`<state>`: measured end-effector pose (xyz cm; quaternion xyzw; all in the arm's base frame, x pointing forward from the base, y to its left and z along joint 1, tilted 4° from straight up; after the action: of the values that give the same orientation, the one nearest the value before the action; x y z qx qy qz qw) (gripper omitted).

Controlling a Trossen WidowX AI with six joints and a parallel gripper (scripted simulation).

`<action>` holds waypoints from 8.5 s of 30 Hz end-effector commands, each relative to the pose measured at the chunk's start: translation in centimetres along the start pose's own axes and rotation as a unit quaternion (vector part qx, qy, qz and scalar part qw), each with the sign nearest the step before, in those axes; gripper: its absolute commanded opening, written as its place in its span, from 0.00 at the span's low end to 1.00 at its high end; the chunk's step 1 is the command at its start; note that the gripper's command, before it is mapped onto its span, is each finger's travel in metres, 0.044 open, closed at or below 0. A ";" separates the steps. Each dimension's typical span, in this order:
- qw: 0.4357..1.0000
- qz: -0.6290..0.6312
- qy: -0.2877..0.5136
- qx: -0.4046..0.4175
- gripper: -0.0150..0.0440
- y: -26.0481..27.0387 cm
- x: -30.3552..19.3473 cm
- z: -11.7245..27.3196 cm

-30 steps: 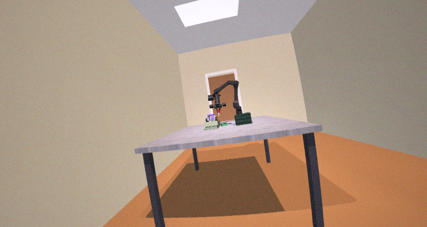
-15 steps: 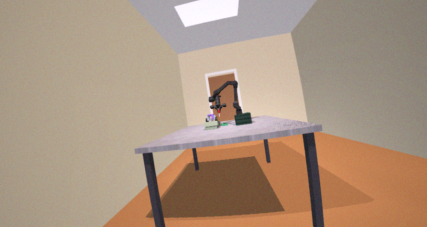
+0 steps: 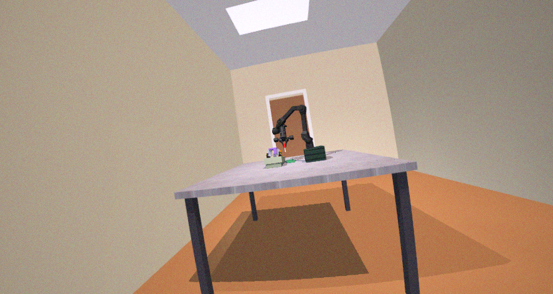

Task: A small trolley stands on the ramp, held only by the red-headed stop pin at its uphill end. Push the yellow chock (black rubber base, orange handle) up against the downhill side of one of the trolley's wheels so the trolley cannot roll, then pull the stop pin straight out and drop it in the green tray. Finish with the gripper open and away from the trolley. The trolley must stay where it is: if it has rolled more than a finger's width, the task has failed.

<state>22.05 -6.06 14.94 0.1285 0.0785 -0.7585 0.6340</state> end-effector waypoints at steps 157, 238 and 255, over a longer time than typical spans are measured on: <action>0.730 -0.643 -0.136 0.188 0.58 -1.5 6.2 -8.3; 0.732 -0.641 -0.132 0.188 0.71 -1.9 4.2 -10.7; 0.730 -0.643 -0.136 0.187 0.83 -2.4 3.5 -8.6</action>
<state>19.96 -6.46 4.24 0.0520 -0.0841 -0.9945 -0.0348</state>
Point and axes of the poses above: the point midway between the two fingers, 35 mm back from their tips, its own z axis back along the fingers, its own y axis across the jaws, x = y × z, the point moved 6 cm from there along z, back along the fingers, and after that the axes turned 10 degrees about -z, right-handed, at the moved point
